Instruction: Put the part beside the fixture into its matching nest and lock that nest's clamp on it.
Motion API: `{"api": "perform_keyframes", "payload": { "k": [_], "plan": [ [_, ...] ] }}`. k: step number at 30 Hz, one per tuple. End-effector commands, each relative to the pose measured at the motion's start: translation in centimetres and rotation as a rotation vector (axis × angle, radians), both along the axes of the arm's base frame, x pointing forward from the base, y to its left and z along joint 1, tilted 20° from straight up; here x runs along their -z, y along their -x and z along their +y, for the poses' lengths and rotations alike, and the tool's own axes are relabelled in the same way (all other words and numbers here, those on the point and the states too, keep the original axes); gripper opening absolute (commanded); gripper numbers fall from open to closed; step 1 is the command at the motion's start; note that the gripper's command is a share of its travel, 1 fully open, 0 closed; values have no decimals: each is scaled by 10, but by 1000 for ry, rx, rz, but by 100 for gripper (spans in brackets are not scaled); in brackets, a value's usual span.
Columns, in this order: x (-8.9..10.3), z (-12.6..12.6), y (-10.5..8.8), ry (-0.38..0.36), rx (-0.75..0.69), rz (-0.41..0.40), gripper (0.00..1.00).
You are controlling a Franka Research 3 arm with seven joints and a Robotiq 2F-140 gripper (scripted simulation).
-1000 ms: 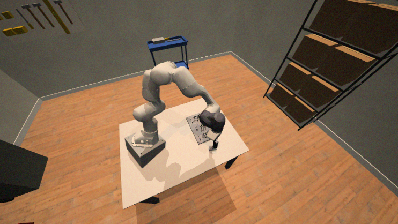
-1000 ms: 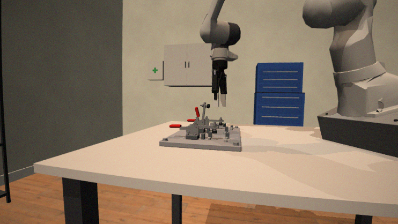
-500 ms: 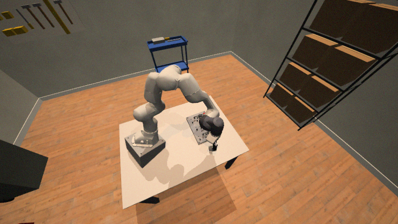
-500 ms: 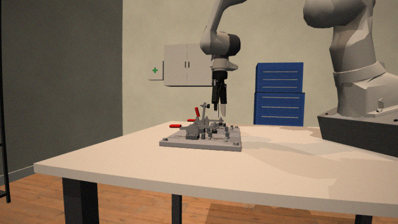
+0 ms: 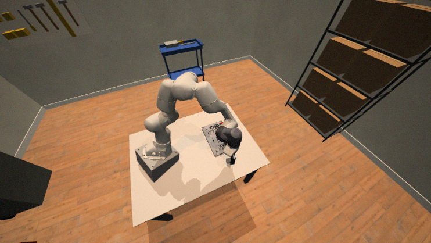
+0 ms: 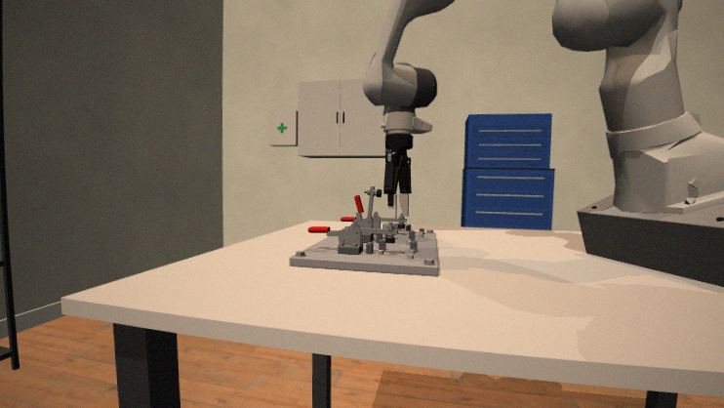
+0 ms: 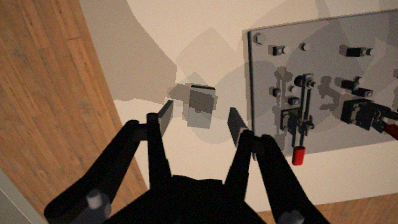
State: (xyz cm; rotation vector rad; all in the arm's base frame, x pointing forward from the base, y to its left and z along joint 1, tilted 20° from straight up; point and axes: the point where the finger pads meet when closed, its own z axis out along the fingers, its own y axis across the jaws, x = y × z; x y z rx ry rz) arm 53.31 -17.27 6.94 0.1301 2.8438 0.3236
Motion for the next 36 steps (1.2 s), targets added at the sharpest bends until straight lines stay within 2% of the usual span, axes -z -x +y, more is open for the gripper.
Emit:
{"api": "perform_keyframes", "payload": {
  "k": [1,21,36],
  "plan": [
    [-1,-3,-3,6,9,-5,58],
    [0,-3,-3,6,9,-5,58],
    [19,1,-9,6,9,-5,58]
  ]
}}
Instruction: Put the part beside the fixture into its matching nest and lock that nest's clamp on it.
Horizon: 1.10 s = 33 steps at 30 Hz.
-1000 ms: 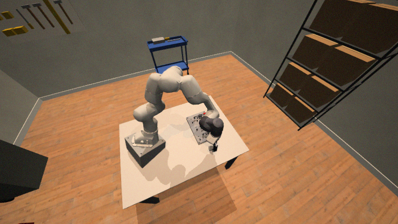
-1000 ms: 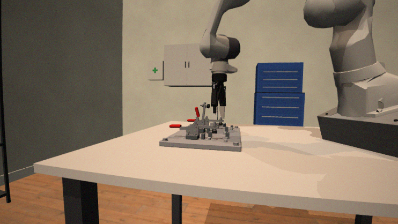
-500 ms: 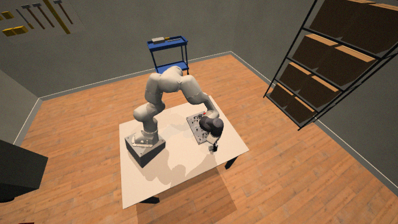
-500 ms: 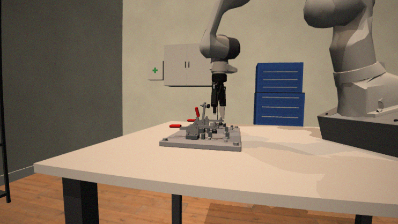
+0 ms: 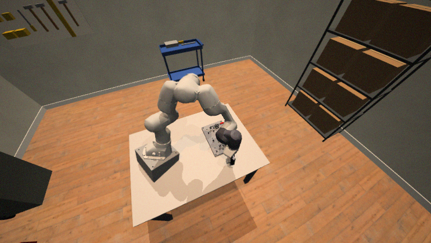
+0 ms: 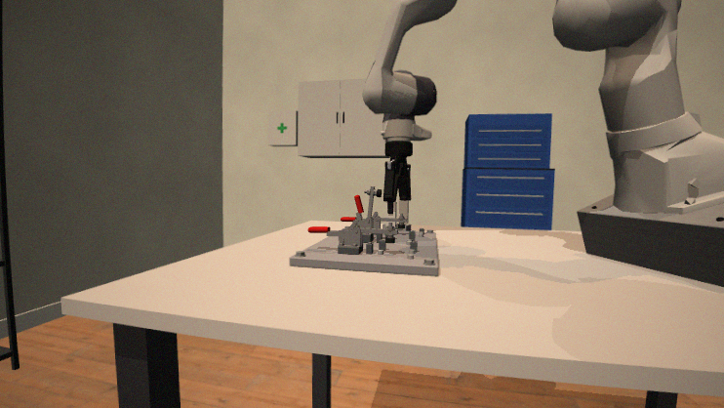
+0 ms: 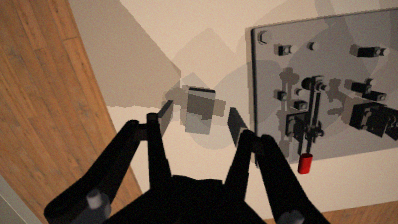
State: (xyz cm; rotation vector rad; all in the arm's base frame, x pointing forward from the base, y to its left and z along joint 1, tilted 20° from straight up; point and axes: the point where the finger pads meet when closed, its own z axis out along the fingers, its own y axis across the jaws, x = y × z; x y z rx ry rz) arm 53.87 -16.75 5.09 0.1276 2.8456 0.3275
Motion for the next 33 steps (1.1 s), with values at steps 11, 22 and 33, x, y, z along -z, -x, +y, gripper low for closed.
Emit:
{"api": "perform_keyframes", "payload": {
  "k": [11,22,33],
  "plan": [
    [8,-2,-6,9,11,-7,58],
    [8,-2,-6,9,11,-7,58],
    [8,-2,-6,9,11,-7,0]
  ]
}}
